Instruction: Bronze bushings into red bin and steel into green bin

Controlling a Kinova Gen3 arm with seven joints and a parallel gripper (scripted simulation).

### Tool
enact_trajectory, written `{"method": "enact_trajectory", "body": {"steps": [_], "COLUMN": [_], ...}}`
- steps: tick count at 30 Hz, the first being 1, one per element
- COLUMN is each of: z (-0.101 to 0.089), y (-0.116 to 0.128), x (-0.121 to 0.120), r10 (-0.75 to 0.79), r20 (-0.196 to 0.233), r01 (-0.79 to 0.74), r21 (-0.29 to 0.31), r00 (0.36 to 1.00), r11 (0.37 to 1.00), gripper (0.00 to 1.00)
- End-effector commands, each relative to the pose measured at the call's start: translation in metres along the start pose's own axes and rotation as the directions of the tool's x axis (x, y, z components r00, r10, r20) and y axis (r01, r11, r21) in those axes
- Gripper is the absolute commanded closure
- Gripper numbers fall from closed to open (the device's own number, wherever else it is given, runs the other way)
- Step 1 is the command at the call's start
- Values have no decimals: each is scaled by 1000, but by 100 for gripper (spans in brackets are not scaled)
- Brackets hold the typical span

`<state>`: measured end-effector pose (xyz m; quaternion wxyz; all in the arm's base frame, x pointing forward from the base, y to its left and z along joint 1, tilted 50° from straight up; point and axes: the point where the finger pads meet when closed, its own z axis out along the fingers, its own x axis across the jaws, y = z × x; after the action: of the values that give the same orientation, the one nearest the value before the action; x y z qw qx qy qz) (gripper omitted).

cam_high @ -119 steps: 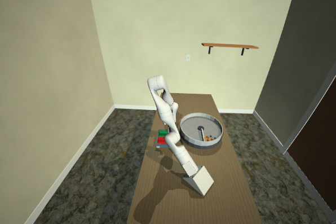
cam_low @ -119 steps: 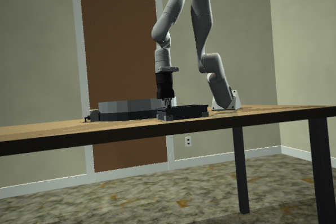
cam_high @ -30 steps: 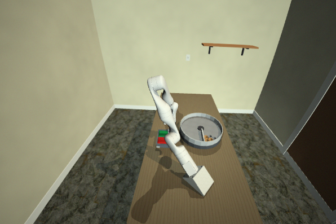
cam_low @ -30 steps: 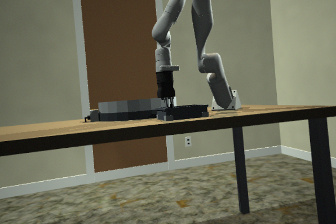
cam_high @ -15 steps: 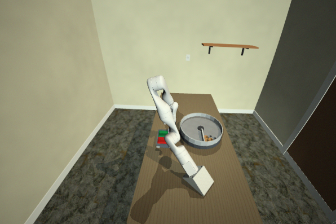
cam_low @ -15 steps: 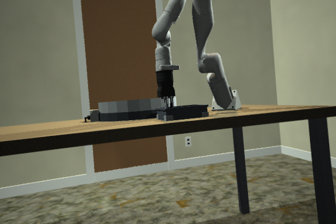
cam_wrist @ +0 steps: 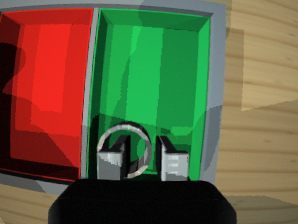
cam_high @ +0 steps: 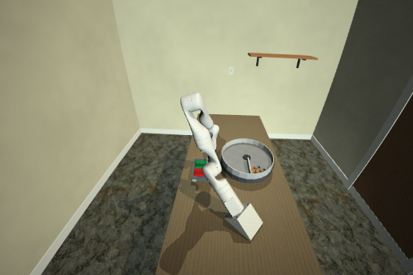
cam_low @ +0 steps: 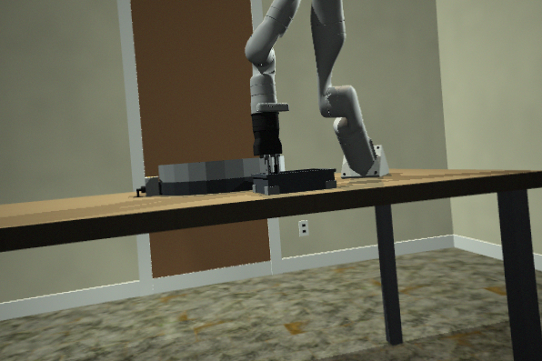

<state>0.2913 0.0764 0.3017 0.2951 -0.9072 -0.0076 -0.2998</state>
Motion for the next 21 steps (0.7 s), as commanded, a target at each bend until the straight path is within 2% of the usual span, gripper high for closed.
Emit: {"method": "enact_trajectory", "body": {"steps": [1, 21], "z": [-1, -6], "y": [0, 0], "x": [0, 0], "r10": [0, 0], "r20": [-1, -2], "r01": [0, 0], "r21": [0, 0], "r00": [1000, 1000], "r11": [1000, 1000], "gripper": [53, 53]}}
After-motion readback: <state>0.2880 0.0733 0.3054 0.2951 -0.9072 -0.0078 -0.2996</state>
